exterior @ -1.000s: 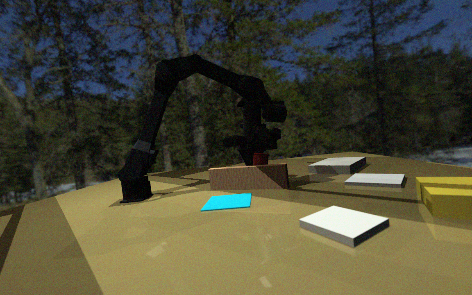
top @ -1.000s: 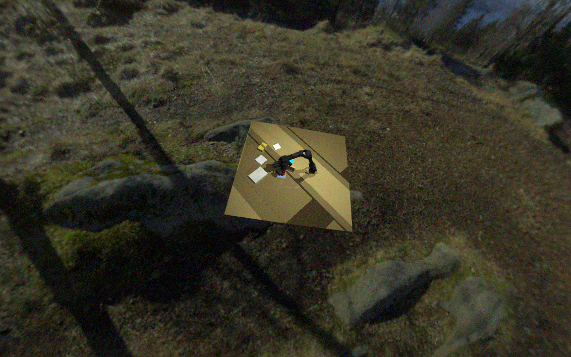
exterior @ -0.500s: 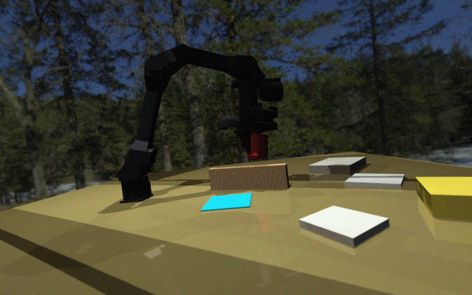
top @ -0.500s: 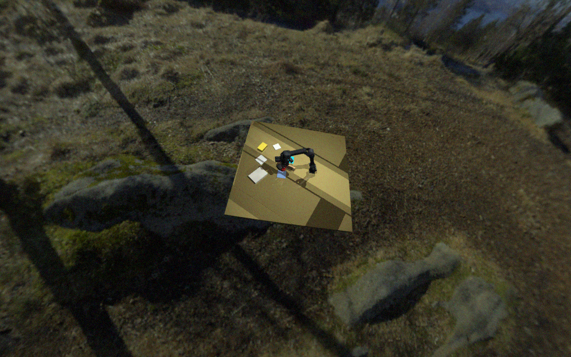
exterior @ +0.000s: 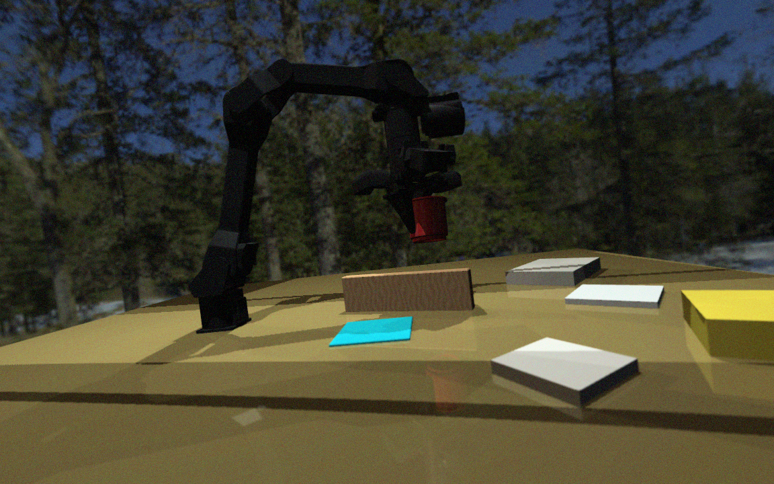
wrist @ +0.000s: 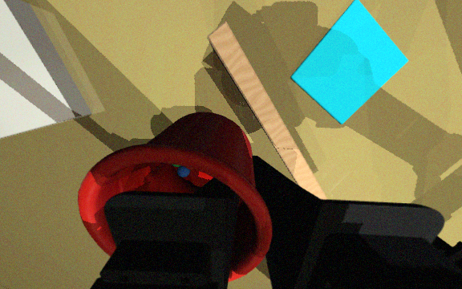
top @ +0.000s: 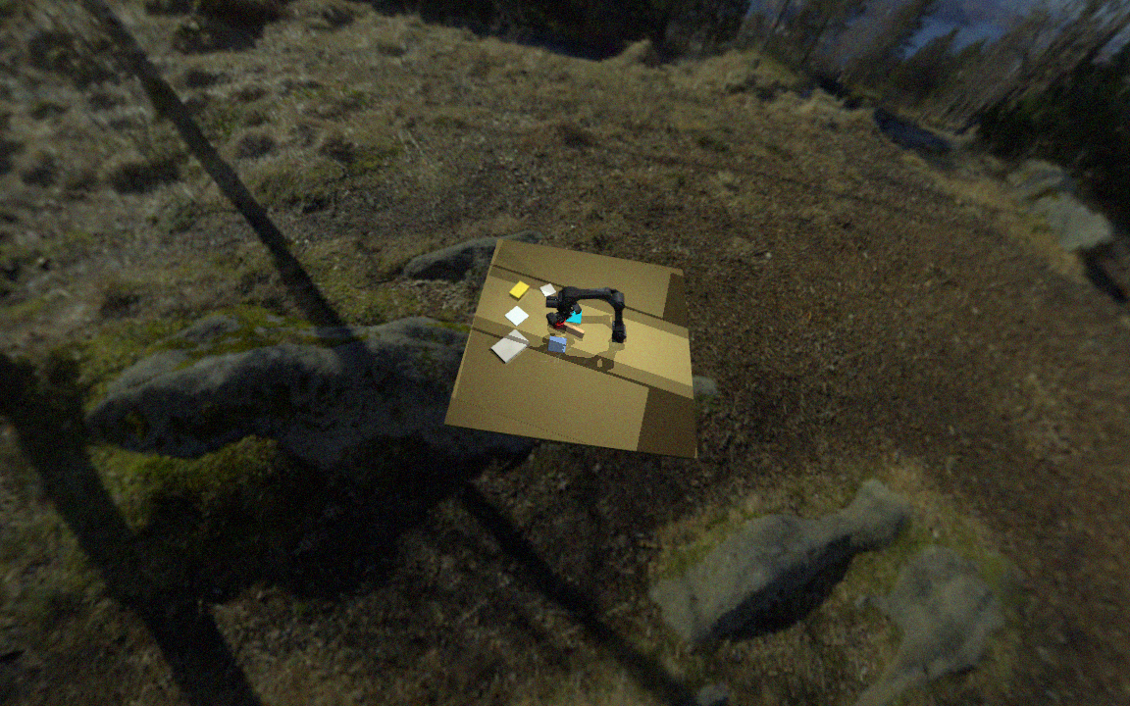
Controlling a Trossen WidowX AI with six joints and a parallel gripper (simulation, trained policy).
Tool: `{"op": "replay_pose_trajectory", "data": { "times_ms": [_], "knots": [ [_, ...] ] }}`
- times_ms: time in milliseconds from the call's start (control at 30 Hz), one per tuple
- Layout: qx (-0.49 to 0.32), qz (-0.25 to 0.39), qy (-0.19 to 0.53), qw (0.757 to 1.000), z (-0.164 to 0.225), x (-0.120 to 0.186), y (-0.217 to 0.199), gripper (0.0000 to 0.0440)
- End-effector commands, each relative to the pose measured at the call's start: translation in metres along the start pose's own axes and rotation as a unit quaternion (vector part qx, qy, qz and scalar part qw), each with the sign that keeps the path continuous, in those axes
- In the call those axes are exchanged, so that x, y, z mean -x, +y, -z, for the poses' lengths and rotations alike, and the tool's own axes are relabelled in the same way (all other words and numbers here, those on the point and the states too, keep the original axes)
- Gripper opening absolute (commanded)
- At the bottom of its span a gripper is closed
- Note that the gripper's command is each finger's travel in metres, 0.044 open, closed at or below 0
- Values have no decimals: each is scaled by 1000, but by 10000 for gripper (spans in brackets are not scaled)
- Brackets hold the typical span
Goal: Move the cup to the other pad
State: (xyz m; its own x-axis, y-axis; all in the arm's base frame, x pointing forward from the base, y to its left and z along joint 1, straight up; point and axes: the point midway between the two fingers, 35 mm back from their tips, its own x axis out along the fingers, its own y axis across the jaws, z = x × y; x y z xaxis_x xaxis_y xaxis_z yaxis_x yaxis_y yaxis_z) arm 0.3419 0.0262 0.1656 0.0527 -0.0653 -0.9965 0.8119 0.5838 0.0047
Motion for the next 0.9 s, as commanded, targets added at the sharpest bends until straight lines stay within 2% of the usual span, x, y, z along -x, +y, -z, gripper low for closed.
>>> {"op": "replay_pose_trajectory", "data": {
  "times_ms": [0,400,867],
  "knots": [
    [-10,-10,-10,1000,-11,5,-4,0],
    [-52,-23,-29,998,-47,8,-31,0],
    [-95,-25,-42,994,-75,-6,-64,0]
  ]
}}
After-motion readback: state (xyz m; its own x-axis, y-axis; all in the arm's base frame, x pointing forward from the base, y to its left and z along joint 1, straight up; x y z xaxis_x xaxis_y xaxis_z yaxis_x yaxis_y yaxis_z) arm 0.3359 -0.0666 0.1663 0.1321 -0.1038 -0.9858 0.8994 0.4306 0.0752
